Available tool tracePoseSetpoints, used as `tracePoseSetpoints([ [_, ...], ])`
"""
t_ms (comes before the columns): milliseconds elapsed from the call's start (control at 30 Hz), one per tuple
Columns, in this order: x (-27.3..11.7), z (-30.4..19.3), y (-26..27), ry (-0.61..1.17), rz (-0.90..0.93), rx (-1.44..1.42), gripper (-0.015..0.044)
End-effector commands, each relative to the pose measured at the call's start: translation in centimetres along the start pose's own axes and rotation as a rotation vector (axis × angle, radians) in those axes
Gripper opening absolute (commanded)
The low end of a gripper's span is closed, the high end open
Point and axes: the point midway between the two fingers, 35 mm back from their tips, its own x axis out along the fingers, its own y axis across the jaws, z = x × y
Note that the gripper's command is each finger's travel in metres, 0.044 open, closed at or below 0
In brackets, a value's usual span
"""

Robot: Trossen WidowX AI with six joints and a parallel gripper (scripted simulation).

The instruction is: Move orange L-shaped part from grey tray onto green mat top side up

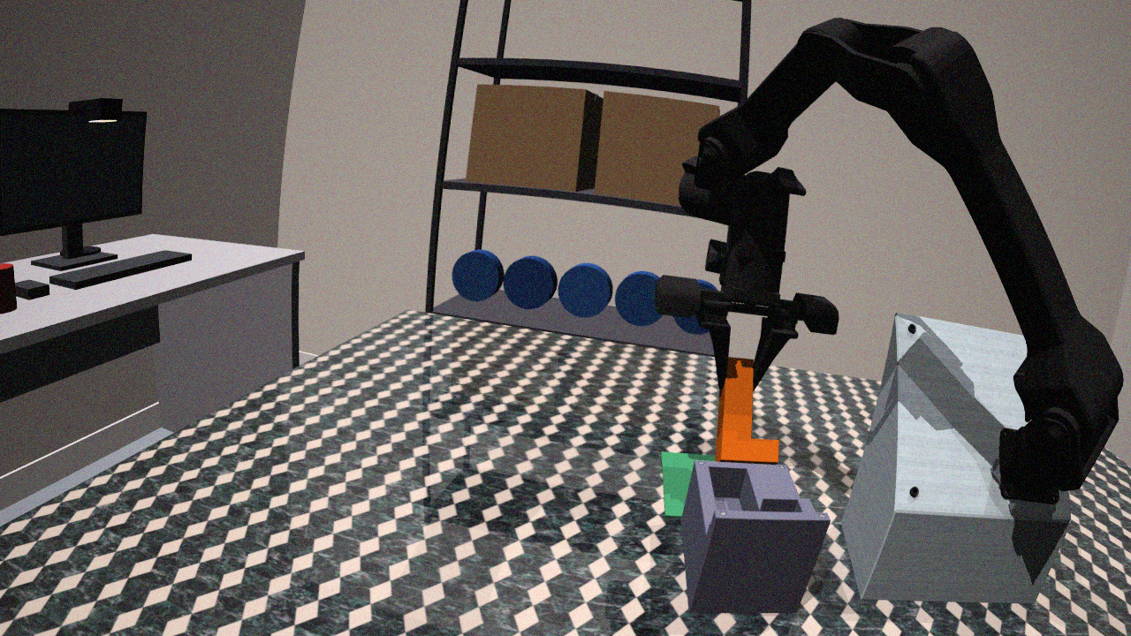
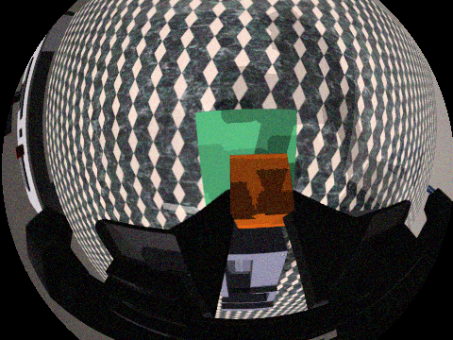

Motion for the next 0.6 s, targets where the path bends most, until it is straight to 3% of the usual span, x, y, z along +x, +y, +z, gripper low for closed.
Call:
tracePoseSetpoints([
  [0,0.5,0.0,0.0,0.0,0.005,0.007,0.0],
  [567,2.9,0.0,0.0,0.001,0.005,0.006,0.0],
])
